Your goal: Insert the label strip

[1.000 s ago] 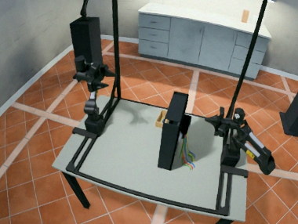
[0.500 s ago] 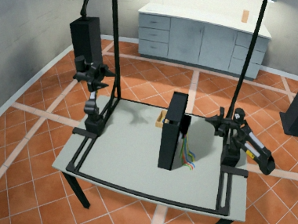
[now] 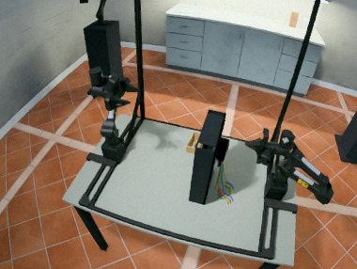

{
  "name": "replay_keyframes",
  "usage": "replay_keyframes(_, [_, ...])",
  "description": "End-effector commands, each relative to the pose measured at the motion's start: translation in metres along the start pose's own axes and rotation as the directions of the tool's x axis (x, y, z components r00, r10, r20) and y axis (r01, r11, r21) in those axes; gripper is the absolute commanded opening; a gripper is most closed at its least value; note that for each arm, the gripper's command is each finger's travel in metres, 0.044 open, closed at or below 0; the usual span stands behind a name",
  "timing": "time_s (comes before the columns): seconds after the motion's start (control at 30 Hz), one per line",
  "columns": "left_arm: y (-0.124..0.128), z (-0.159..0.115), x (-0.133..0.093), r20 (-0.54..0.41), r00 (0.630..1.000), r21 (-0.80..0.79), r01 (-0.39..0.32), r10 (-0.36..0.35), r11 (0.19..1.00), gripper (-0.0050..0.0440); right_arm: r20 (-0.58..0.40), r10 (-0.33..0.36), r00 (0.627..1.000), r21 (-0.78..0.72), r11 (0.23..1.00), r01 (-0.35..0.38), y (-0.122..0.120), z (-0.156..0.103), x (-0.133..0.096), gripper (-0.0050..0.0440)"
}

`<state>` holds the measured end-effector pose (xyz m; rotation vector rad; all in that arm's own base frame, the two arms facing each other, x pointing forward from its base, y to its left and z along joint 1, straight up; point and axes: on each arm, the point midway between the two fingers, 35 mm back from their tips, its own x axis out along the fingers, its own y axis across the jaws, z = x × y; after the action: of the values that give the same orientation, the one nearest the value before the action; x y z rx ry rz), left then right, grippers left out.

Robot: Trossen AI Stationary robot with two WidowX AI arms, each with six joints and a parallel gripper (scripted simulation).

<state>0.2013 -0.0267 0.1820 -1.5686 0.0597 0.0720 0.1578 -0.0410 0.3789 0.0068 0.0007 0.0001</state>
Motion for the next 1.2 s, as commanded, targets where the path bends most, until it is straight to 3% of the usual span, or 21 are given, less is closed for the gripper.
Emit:
replay_keyframes(0.0, [-0.013,0.0079,-0.0011,-0.022,1.0,-0.004,0.018,-0.018,1.0,-0.005,0.002,0.0,1.0,-0.011,1.0,0.0,0.0015,0.0041,-0.0004,0.044])
replay_keyframes(0.17, [-0.0146,0.014,-0.0015,-0.011,1.0,-0.002,0.019,-0.019,1.0,-0.005,0.002,0.0,1.0,-0.011,1.0,0.0,0.0015,0.0041,-0.0004,0.044])
replay_keyframes(0.2, [-0.0143,0.0139,-0.0014,-0.011,1.0,-0.002,0.018,-0.018,1.0,0.0024,0.002,0.0,1.0,-0.011,1.0,0.0,0.0015,0.0041,-0.0004,0.044])
replay_keyframes(0.53, [-0.0087,0.0135,0.0005,-0.01,1.0,-0.003,0.004,-0.004,1.0,0.0264,0.002,0.0,1.0,-0.011,1.0,0.0,0.0015,0.0041,-0.0004,0.044])
replay_keyframes(0.6, [-0.0087,0.0135,0.0005,-0.01,1.0,-0.003,0.004,-0.004,1.0,0.0264,0.002,0.0,1.0,-0.011,1.0,0.0,0.0015,0.0041,-0.0004,0.044])
replay_keyframes(0.77, [-0.0087,0.0135,0.0005,-0.01,1.0,-0.003,0.004,-0.004,1.0,0.0375,0.002,0.0,1.0,-0.011,1.0,0.0,0.0015,0.0041,-0.0004,0.044])
replay_keyframes(1.17, [-0.0087,0.0135,0.0005,-0.01,1.0,-0.003,0.004,-0.004,1.0,0.0375,0.002,0.0,1.0,-0.011,1.0,0.0,0.0015,0.0041,-0.0004,0.044])
